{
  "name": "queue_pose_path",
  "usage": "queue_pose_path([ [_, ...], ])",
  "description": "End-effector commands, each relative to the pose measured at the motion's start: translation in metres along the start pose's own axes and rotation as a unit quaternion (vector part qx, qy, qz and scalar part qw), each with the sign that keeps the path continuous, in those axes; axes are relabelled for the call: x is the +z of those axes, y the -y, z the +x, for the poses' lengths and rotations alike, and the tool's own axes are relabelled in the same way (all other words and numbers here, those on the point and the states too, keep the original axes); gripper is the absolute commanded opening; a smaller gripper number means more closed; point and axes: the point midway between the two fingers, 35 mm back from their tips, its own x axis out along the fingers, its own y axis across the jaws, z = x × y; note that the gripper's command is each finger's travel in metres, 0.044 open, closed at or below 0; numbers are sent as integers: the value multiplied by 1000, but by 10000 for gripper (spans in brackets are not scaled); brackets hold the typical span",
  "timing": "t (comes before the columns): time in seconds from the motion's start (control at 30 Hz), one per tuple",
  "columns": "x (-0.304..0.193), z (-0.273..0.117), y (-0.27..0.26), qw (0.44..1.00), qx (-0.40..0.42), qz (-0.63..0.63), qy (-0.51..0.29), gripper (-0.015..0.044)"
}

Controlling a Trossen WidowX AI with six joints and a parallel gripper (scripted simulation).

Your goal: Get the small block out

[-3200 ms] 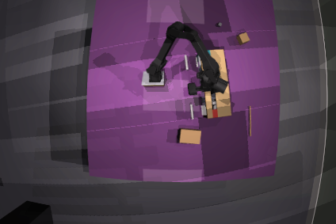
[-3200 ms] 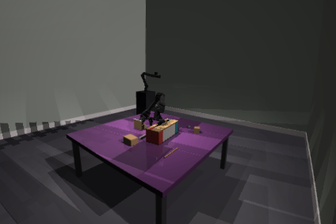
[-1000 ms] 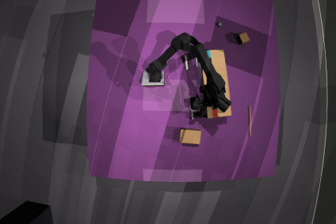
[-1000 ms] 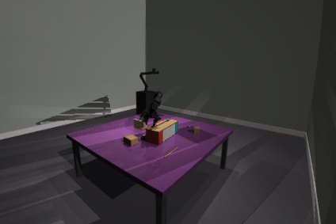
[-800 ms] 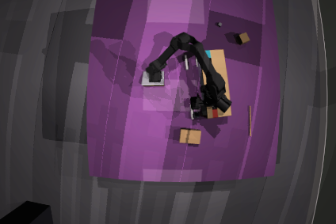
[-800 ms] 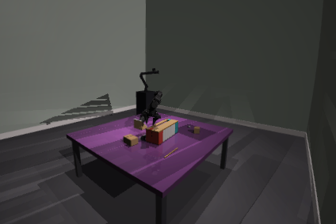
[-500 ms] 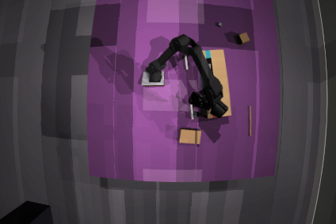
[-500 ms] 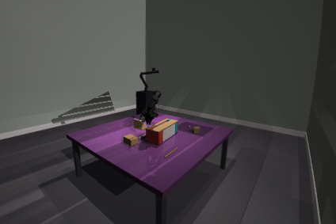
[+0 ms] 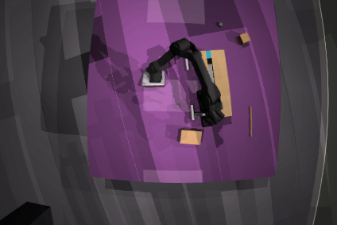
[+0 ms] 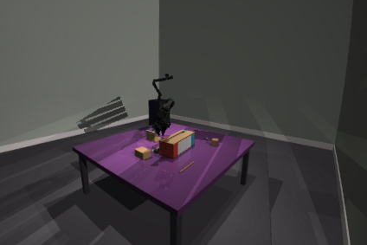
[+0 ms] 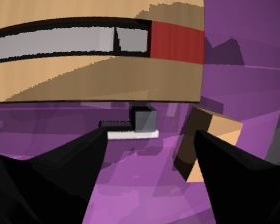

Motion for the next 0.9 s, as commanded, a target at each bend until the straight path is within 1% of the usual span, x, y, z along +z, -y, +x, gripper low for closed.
queue_pose_path([
  [0.0, -7, -1, 13, 891, 55, 450, 20, 285],
  [0.2, -10, -1, 17, 789, 80, 610, 16, 285],
  [0.4, -14, -2, 21, 659, 101, 745, 3, 285],
  [0.63, -18, -3, 26, 478, 125, 869, -20, 285],
  [0.87, -22, -4, 31, 275, 143, 949, -52, 285],
])
